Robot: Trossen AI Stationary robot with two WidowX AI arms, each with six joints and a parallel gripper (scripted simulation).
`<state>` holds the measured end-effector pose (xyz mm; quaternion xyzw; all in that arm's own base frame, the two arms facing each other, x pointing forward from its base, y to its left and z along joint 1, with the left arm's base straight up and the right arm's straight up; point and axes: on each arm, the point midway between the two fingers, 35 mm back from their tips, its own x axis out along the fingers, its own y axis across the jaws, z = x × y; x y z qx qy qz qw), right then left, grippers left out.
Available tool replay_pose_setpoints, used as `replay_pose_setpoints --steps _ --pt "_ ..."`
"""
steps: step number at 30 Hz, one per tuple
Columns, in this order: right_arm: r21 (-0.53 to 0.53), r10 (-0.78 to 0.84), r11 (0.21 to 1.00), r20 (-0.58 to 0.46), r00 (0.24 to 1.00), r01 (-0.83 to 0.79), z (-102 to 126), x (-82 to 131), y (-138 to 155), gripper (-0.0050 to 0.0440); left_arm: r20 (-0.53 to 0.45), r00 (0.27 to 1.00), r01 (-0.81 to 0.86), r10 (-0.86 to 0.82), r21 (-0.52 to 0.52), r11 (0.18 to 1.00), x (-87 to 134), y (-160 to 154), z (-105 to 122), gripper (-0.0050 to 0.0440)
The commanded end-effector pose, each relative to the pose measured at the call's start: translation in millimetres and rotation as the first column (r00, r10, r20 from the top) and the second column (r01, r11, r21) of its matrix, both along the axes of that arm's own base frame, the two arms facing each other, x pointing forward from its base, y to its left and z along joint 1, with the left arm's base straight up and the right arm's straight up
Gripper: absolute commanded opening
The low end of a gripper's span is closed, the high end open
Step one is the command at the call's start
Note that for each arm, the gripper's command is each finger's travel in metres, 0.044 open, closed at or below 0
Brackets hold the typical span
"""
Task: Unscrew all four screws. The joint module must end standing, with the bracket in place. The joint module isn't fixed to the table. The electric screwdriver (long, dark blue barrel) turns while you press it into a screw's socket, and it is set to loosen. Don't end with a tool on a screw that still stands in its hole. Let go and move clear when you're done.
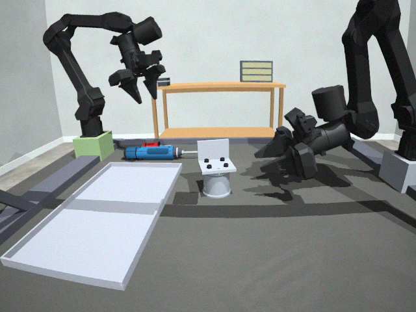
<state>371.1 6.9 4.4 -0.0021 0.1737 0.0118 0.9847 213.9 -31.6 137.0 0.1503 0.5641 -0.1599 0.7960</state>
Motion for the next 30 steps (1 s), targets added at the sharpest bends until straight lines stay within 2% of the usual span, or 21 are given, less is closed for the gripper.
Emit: replay_pose_setpoints --steps 1,6,8,13,18,23,25,30 --pt "0.002 0.003 1.0 0.048 0.999 -0.003 -2 5 3 0.0385 0.009 0.987 0.158 -0.158 0.018 0.987 1 2 -6 0.0305" --pt "0.002 0.004 1.0 0.054 0.999 -0.004 -7 5 4 0.0385 0.003 0.936 0.352 -0.353 0.052 0.934 1 4 -16 0.0305" --pt "0.002 0.004 1.0 0.054 0.999 -0.004 -7 5 4 0.0385 0.003 0.936 0.352 -0.353 0.052 0.934 1 4 -16 0.0305" --pt "0.002 0.004 1.0 0.044 0.999 -0.004 -10 2 3 0.0385 -0.011 0.843 0.537 -0.538 0.086 0.839 1 5 -26 0.0305" --pt "0.002 0.004 1.0 0.05 0.999 -0.004 -7 3 3 0.0385 -0.032 0.709 0.703 -0.704 0.117 0.702 1 6 -35 0.0305" --pt "0.002 0.004 1.0 0.05 0.999 -0.004 -7 3 4 0.0385 -0.061 0.537 0.839 -0.842 0.144 0.525 1 6 -46 0.0305" --pt "0.002 0.004 1.0 0.05 0.999 -0.004 -7 3 4 0.0385 -0.061 0.537 0.839 -0.842 0.144 0.525 1 6 -46 0.0305" --pt "0.002 0.003 1.0 0.054 0.999 -0.004 -6 3 3 0.0385 -0.1 0.329 0.936 -0.939 0.165 0.31 1 7 -58 0.0305"
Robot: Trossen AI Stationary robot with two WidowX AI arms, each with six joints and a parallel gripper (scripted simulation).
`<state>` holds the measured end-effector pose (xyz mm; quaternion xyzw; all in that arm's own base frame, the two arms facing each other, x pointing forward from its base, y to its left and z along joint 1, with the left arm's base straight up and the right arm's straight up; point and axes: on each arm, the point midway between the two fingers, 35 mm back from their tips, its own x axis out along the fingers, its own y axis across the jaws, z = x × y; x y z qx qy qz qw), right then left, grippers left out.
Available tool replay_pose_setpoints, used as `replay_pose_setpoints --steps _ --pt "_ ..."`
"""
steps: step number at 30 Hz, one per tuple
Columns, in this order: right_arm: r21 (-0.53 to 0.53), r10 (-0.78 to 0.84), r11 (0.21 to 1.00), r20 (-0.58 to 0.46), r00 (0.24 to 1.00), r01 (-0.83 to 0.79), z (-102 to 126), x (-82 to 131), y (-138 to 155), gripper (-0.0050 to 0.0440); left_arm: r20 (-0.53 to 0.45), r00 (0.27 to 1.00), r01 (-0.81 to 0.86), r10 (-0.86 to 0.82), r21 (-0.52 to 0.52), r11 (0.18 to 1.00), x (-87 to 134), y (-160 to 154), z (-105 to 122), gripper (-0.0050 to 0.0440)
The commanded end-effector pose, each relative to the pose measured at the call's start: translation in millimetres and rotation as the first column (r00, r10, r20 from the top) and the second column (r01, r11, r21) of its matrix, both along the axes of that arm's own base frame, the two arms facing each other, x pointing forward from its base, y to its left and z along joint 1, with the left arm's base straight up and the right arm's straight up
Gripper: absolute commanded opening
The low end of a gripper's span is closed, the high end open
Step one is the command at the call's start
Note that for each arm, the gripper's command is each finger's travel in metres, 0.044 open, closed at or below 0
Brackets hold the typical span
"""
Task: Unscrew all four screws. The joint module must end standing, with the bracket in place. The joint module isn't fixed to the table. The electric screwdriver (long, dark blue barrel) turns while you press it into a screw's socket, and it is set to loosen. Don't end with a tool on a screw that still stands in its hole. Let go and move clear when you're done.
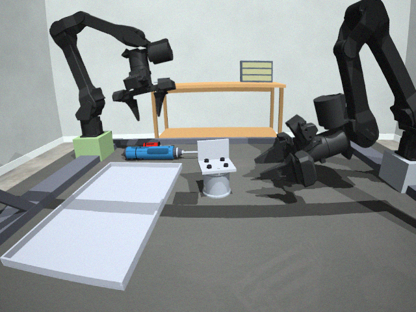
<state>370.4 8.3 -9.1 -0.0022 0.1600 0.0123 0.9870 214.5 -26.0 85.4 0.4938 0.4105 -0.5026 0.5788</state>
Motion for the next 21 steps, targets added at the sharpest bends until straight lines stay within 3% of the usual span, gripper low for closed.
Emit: replay_pose_setpoints --steps 1,5,10,12,21 --pt "0.001 0.002 1.0 0.026 1.0 -0.002 8 4 2 0.0385 0.004 0.984 0.179 -0.179 0.026 0.984 1 1 -8 0.0305" --pt "0.001 0.002 1.0 0.026 1.0 -0.002 8 4 2 0.0385 -0.005 0.931 0.365 -0.365 0.063 0.929 1 1 -17 0.0305" --pt "0.001 0.002 1.0 0.026 1.0 -0.002 8 4 2 0.0385 -0.025 0.814 0.58 -0.581 0.102 0.808 1 1 -29 0.0305" --pt "0.001 0.002 1.0 0.026 1.0 -0.002 8 4 2 0.0385 -0.025 0.814 0.58 -0.581 0.102 0.808 1 1 -29 0.0305" --pt "0.001 0.002 1.0 0.026 1.0 -0.002 8 4 2 0.0385 -0.084 0.473 0.876 -0.877 0.156 0.457 0 0 -51 0.0305"
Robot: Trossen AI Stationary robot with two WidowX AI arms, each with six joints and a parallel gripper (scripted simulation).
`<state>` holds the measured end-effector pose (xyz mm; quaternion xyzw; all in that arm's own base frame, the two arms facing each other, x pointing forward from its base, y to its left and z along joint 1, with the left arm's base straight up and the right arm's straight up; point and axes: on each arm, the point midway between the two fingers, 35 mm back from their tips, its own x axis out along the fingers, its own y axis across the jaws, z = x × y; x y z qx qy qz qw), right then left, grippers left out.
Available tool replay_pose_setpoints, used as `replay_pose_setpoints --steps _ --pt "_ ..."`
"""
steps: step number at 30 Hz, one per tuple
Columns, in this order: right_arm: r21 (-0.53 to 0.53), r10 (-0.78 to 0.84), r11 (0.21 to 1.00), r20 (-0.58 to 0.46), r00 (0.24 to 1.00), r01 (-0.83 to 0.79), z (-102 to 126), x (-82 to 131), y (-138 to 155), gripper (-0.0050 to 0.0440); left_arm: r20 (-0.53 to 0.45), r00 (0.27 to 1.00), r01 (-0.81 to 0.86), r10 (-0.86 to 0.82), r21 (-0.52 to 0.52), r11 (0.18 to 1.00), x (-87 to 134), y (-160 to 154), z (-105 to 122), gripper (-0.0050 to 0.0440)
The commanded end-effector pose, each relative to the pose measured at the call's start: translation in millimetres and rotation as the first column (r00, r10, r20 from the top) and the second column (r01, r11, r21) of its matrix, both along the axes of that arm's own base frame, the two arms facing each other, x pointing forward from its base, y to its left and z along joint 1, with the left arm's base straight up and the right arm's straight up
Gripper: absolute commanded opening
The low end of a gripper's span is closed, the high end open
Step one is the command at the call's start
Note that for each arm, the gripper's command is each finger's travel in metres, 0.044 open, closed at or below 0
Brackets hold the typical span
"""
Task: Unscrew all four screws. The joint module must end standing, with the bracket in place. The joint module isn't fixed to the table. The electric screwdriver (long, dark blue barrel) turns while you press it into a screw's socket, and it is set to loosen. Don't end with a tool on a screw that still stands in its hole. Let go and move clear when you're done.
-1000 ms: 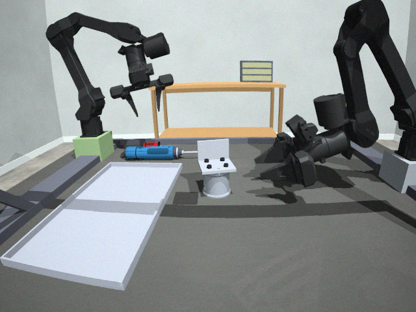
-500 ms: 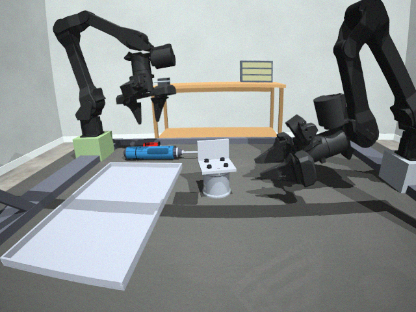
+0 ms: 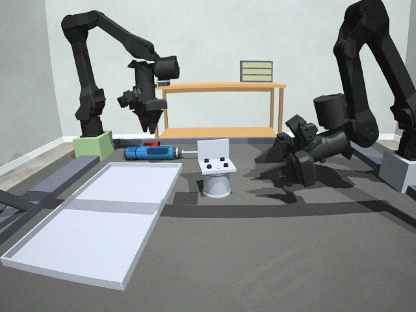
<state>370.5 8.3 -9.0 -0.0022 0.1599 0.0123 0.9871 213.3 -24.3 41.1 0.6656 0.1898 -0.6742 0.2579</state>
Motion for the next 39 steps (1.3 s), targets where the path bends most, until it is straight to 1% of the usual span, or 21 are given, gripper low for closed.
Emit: replay_pose_setpoints --steps 1,6,8,12,15,17,19,22,23,25,28,29,30,32,36,39 --pt "0.001 0.002 1.0 0.026 1.0 -0.002 8 4 2 0.0385 0.008 0.976 0.219 -0.219 0.032 0.975 1 -2 -9 0.0305" --pt "0.001 0.002 1.0 0.026 1.0 -0.002 8 4 2 0.0385 -0.005 0.899 0.437 -0.438 0.071 0.897 0 -3 -20 0.0305" --pt "0.001 0.002 1.0 0.026 1.0 -0.002 8 4 2 0.0385 -0.005 0.899 0.437 -0.438 0.071 0.897 0 -3 -20 0.0305" --pt "0.001 0.002 1.0 0.026 1.0 -0.002 8 4 2 0.0385 -0.016 0.832 0.553 -0.554 0.092 0.828 0 -4 -26 0.0305" --pt "0.001 0.002 1.0 0.026 1.0 -0.002 8 4 2 0.0385 -0.02 0.807 0.589 -0.59 0.099 0.802 0 -4 -30 0.0305" --pt "0.001 0.002 1.0 0.026 1.0 -0.002 8 4 2 0.0385 -0.02 0.806 0.591 -0.592 0.099 0.801 0 -4 -33 0.0298" --pt "0.001 0.002 1.0 0.026 1.0 -0.002 8 4 2 0.0385 -0.019 0.806 0.59 -0.591 0.097 0.801 0 -4 -42 0.0288" --pt "0.002 0.003 1.0 0.029 1.0 -0.003 3 11 3 0.0385 -0.019 0.807 0.589 -0.591 0.096 0.802 0 -4 -58 0.0274" --pt "0.003 0.003 1.0 0.035 0.999 -0.003 1 17 3 0.0385 -0.019 0.807 0.589 -0.591 0.096 0.802 0 -4 -60 0.027" --pt "0.003 0.003 1.0 0.035 0.999 -0.003 1 17 3 0.0385 -0.019 0.807 0.589 -0.591 0.096 0.802 0 -4 -60 0.027" --pt "0.002 0.003 1.0 0.047 0.999 -0.003 -4 35 3 0.0385 -0.019 0.808 0.588 -0.589 0.096 0.803 0 -4 -65 0.0251" --pt "0.003 0.003 1.0 0.048 0.999 -0.003 -6 41 4 0.0385 -0.01 0.808 0.587 -0.589 0.101 0.804 5 -5 -64 0.0247" --pt "0.003 0.003 1.0 0.049 0.999 -0.003 -7 46 4 0.0385 -0.01 0.808 0.586 -0.589 0.101 0.804 6 -5 -66 0.0241" --pt "0.003 0.003 1.0 0.05 0.999 -0.003 -10 58 4 0.0385 -0.019 0.809 0.587 -0.588 0.096 0.804 2 -5 -70 0.0227" --pt "0.003 0.003 1.0 0.051 0.999 -0.003 -16 81 5 0.0385 -0.014 0.809 0.586 -0.588 0.099 0.804 5 -5 -69 0.0204" --pt "0.003 0.003 1.0 0.052 0.999 -0.003 -19 93 5 0.0385 -0.007 0.809 0.585 -0.588 0.103 0.804 5 -5 -67 0.0184"
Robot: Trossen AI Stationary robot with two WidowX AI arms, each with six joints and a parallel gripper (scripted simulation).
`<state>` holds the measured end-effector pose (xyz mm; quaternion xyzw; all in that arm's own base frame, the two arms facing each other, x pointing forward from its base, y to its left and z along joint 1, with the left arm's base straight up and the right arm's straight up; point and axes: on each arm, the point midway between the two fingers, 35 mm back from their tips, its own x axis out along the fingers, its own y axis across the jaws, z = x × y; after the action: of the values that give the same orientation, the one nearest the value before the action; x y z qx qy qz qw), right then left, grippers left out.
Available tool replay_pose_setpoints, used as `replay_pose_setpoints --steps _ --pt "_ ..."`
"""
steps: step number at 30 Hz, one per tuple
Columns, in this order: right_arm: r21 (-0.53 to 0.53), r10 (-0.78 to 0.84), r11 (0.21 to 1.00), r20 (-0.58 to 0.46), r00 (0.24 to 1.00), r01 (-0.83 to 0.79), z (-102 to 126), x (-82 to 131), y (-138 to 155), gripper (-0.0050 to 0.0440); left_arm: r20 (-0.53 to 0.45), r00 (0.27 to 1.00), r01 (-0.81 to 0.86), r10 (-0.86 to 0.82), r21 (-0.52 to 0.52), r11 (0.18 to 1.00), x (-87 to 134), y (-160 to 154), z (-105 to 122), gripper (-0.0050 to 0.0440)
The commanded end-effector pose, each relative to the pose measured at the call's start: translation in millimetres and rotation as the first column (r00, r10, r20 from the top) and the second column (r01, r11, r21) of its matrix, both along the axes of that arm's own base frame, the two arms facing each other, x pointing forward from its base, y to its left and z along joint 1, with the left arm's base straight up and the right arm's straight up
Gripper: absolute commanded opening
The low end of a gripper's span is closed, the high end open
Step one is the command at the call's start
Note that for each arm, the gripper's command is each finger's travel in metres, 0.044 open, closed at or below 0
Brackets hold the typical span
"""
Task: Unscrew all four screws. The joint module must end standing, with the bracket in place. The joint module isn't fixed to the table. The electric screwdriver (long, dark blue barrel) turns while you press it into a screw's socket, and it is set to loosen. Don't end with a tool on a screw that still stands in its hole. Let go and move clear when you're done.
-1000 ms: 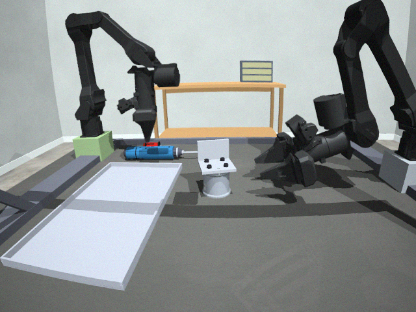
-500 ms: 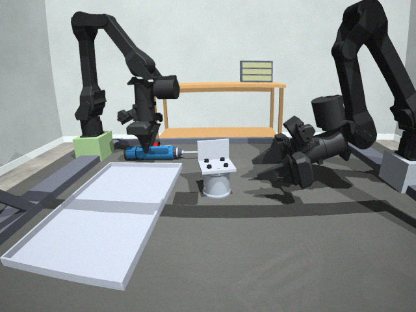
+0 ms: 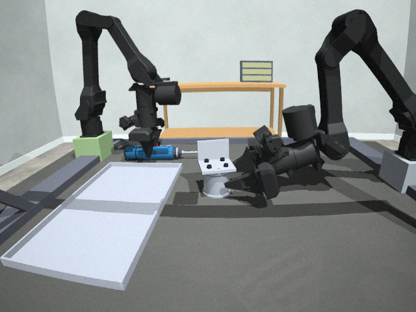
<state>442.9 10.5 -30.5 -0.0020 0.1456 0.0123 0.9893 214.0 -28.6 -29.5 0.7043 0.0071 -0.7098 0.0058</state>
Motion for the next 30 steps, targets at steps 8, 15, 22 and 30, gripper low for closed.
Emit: replay_pose_setpoints --steps 8,15,22,30 --pt "0.002 0.003 1.0 0.024 1.0 -0.003 0 28 3 0.0385 0.022 1.0 0.003 -0.003 -0.004 1.0 3 -1 3 0.0162" --pt "0.001 0.002 1.0 0.033 0.999 -0.002 6 28 2 0.0302 0.043 0.999 0.003 -0.003 -0.006 1.0 10 -1 24 0.0162" --pt "0.002 0.002 1.0 0.031 1.0 -0.002 4 27 3 0.0275 0.044 0.999 0.003 -0.003 -0.006 1.0 9 -1 62 0.0162" --pt "0.002 0.002 1.0 0.027 1.0 -0.002 4 24 2 0.0218 0.044 0.999 0.003 -0.003 -0.006 1.0 9 -1 67 0.0162"
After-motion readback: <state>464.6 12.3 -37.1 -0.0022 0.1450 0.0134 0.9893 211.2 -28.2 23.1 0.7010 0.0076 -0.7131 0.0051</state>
